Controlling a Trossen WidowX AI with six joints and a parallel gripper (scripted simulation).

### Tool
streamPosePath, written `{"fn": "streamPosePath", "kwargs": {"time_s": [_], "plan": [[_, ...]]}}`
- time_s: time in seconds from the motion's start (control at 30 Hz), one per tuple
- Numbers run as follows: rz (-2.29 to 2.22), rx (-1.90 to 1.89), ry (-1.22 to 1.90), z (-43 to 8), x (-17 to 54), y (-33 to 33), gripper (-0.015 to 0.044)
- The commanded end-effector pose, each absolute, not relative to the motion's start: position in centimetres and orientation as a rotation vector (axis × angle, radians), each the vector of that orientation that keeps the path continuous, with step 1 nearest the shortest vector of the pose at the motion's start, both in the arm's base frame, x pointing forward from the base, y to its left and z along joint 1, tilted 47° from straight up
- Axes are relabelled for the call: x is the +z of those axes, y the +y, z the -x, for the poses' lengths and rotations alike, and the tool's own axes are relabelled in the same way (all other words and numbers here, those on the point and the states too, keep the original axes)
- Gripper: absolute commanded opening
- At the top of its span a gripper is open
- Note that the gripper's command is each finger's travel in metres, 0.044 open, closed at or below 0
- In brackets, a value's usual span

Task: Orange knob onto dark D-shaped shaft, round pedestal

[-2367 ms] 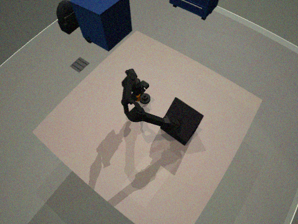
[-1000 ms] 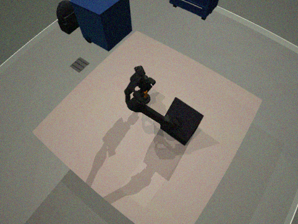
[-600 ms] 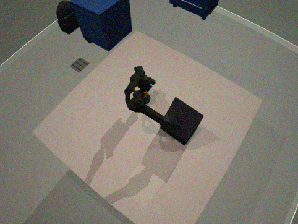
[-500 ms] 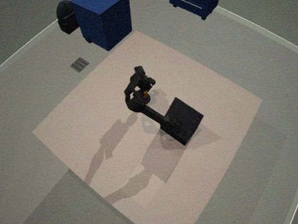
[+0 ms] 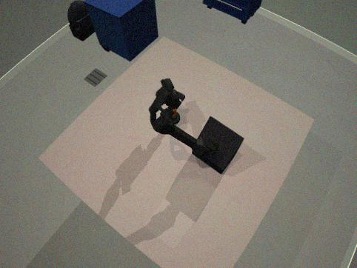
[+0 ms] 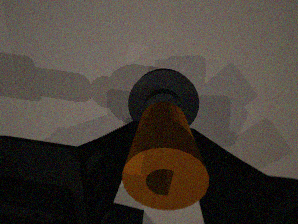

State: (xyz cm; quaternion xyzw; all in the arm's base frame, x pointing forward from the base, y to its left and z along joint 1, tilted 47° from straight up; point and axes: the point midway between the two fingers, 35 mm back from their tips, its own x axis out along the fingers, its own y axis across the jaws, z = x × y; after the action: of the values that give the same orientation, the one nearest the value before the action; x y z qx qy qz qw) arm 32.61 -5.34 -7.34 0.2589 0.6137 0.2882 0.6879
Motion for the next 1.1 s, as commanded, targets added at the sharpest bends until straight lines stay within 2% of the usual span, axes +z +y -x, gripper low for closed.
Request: {"fn": "streamPosePath", "kwargs": {"time_s": [0.0,1.07], "plan": [[-0.522,0.692,1.341,-32.71,-7.43,-5.45,0.0],[-0.522,0.692,1.341,-32.54,-7.53,-5.3,0.0]]}}
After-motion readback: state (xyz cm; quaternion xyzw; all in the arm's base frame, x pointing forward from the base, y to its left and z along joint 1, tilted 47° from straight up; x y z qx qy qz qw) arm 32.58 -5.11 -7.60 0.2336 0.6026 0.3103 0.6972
